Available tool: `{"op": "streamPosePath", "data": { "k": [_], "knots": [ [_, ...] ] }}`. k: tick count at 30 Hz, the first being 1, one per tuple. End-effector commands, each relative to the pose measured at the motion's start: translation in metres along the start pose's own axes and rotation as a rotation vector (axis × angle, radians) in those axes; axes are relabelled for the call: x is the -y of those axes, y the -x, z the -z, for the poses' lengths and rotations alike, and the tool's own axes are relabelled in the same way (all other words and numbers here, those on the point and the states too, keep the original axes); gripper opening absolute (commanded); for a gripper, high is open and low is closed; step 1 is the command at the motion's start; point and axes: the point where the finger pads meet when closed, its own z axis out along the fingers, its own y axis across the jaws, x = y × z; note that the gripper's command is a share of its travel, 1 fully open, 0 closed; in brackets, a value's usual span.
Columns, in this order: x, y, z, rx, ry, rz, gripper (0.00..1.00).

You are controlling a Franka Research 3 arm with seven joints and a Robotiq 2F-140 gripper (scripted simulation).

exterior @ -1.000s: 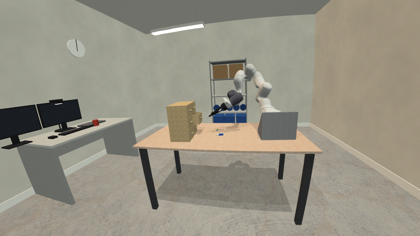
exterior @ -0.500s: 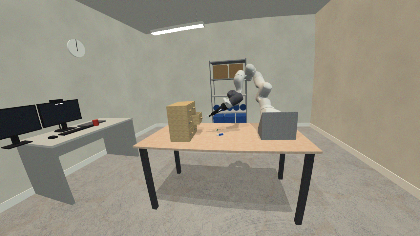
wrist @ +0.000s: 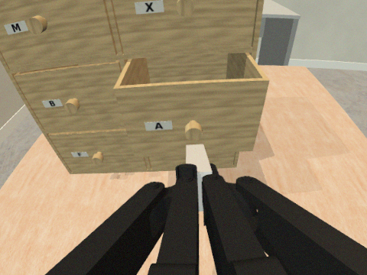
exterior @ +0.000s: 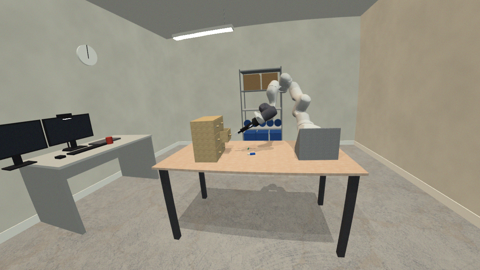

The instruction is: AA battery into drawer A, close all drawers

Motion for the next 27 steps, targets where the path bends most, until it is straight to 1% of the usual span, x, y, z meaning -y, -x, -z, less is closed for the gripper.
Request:
{"op": "streamPosePath", "data": {
  "k": [1, 12, 14, 27],
  "knots": [
    [-0.001, 0.000, -0.003, 0.003, 0.000, -0.004, 0.00],
    [-0.001, -0.007, -0.016, 0.003, 0.000, -0.004, 0.00],
    [-0.001, -0.007, -0.016, 0.003, 0.000, -0.004, 0.00],
    [-0.001, -0.018, -0.036, 0.003, 0.000, -0.004, 0.00]
  ]
}}
